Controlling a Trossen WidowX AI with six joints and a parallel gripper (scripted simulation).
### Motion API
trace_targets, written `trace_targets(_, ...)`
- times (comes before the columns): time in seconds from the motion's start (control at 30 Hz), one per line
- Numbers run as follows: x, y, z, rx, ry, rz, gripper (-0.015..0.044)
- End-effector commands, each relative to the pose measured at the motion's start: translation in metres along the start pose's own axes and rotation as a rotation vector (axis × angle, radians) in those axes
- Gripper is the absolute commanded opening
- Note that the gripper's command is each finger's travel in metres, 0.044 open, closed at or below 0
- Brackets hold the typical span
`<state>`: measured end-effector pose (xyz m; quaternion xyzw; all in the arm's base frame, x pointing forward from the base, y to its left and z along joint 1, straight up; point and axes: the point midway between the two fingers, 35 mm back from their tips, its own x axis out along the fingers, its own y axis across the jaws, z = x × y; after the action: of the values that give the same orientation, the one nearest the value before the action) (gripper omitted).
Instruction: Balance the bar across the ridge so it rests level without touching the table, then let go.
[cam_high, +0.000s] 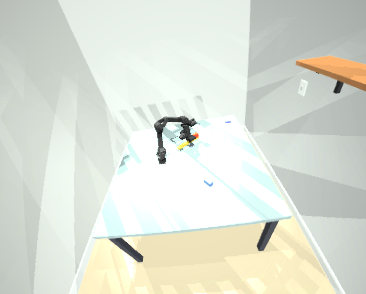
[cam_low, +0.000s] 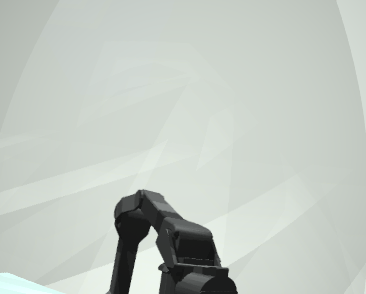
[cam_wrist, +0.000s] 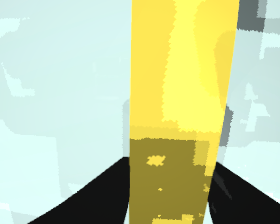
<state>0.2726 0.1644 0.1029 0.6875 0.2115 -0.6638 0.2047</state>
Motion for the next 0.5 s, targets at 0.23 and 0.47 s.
trace_targets(0.23, 0.0000, 0.0000, 0.0000, 0.000, 0.000, 0.000, 0.0000)
trace_targets(0.47, 0.0000, 0.0000, 0.0000, 0.000, 0.000, 0.000, 0.0053)
